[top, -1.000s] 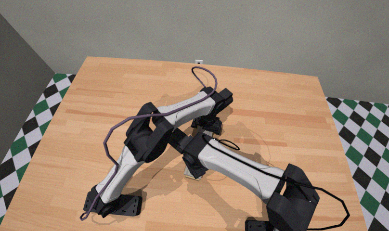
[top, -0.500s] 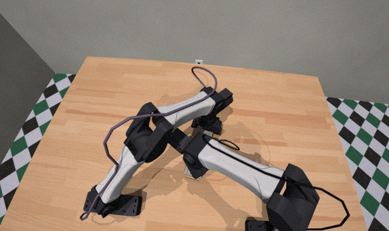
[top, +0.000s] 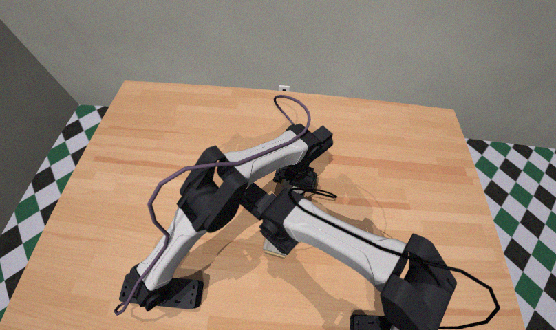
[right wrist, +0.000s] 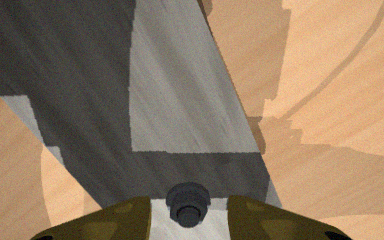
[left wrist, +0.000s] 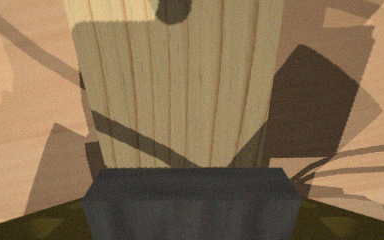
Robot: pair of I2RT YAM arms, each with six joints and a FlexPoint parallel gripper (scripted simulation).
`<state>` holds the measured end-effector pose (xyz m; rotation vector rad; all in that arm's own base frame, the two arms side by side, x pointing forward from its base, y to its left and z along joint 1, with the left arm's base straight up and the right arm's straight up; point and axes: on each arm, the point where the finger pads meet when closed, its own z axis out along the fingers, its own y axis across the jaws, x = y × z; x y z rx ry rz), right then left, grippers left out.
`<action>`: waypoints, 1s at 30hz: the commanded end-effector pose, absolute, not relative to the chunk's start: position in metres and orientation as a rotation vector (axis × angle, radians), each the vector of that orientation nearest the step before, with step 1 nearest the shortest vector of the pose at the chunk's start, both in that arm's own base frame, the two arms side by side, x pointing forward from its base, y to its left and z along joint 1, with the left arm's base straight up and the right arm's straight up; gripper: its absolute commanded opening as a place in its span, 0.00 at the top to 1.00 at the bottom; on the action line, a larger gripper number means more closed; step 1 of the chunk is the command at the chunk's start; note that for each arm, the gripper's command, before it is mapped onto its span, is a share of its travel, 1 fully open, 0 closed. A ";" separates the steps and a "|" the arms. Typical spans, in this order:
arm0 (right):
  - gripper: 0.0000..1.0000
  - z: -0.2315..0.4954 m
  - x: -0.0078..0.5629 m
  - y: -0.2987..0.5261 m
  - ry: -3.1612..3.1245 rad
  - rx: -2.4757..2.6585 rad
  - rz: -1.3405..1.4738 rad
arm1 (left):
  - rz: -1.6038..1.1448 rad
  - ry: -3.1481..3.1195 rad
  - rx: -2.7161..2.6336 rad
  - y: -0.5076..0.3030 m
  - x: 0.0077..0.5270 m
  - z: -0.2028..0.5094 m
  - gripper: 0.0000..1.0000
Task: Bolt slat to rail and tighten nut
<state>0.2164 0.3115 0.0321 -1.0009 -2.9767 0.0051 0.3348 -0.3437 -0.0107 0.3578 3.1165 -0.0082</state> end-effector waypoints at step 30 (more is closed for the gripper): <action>0.64 0.053 0.219 0.316 -2.534 1.898 -0.019 | -0.025 3.099 0.364 -0.345 0.338 -0.004 0.33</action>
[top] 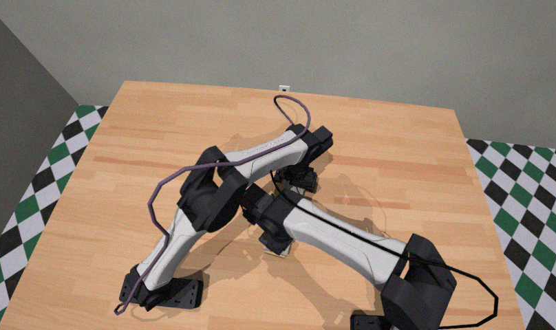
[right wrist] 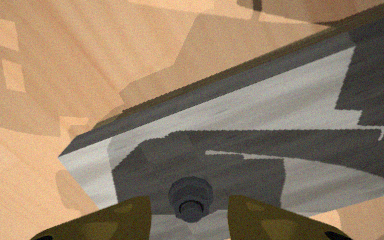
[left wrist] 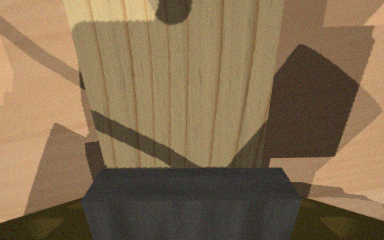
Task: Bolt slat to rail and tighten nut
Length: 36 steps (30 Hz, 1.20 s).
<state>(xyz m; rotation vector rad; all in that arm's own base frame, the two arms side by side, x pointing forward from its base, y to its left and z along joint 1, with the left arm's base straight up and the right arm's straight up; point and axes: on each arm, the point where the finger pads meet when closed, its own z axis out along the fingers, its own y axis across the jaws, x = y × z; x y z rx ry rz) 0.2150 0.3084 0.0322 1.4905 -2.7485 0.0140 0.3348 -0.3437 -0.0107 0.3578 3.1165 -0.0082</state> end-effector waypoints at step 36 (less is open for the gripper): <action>0.64 0.054 0.219 0.315 -1.466 2.818 -0.007 | -0.025 3.099 0.364 -0.345 0.338 -0.004 0.33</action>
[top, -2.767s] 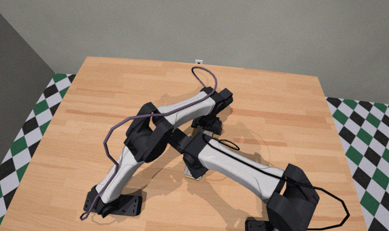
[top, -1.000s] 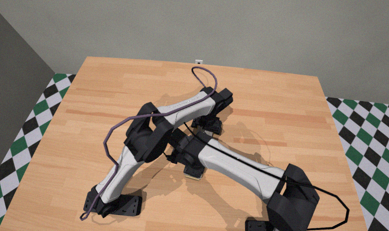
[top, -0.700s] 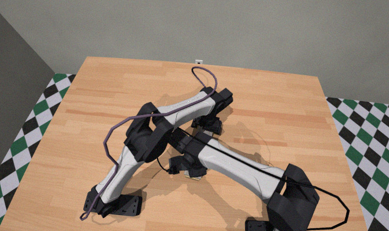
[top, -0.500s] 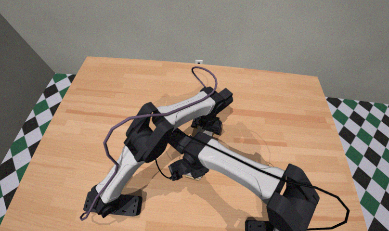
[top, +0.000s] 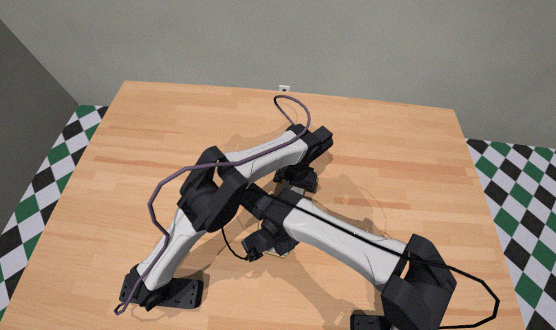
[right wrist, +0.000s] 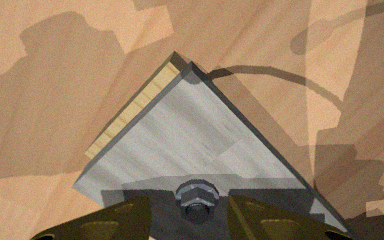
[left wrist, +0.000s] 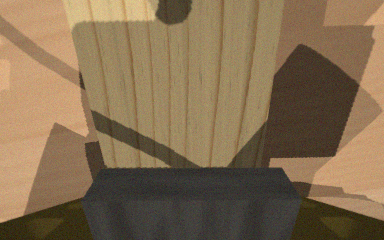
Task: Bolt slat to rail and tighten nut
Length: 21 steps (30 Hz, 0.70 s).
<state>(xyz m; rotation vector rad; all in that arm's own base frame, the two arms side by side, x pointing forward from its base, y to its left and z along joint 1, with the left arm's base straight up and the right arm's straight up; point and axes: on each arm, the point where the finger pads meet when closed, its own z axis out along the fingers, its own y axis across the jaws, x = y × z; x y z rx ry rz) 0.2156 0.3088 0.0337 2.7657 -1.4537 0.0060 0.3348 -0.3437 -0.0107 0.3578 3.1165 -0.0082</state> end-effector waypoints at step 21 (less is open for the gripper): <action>0.64 0.039 0.219 0.313 -1.461 2.792 0.000 | -0.025 3.099 0.364 -0.345 0.338 -0.004 0.33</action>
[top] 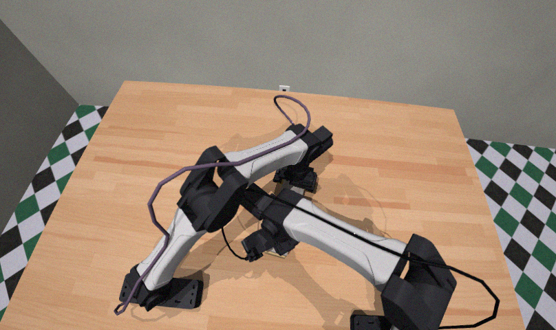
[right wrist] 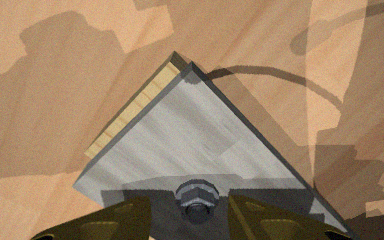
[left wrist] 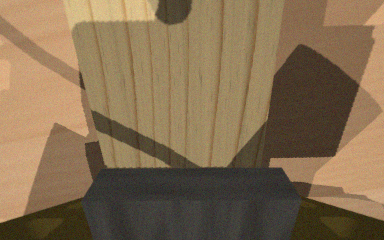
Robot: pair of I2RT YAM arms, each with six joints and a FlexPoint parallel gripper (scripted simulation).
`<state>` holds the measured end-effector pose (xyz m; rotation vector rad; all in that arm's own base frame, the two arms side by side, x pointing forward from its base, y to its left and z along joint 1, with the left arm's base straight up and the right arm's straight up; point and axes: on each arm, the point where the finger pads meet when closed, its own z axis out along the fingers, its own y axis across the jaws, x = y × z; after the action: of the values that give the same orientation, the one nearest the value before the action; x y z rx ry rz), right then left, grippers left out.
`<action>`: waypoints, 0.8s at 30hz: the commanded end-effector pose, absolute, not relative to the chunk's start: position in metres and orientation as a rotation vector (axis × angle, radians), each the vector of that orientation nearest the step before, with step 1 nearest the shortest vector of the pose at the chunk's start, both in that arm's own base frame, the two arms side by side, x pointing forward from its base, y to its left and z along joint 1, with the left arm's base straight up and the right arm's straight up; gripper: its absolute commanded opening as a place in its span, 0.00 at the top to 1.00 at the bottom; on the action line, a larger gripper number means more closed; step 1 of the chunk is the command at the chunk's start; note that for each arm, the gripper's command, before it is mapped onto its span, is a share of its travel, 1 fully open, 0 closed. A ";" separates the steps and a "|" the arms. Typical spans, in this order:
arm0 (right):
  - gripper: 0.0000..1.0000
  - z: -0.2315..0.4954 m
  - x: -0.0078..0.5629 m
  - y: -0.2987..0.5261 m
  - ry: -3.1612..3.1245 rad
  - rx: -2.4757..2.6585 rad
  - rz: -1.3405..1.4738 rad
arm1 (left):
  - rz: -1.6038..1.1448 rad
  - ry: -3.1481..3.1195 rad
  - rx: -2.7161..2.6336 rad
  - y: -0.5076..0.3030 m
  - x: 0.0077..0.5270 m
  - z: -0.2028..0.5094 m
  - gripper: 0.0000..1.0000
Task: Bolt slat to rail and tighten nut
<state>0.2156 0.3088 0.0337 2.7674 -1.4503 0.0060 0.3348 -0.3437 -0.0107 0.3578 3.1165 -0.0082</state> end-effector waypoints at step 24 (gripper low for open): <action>0.64 0.034 0.219 0.313 -1.461 2.792 0.000 | -0.025 3.099 0.364 -0.345 0.338 -0.004 0.33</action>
<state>0.2160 0.3094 0.0337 2.7702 -1.4518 0.0066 0.3348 -0.3437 -0.0107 0.3578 3.1165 -0.0082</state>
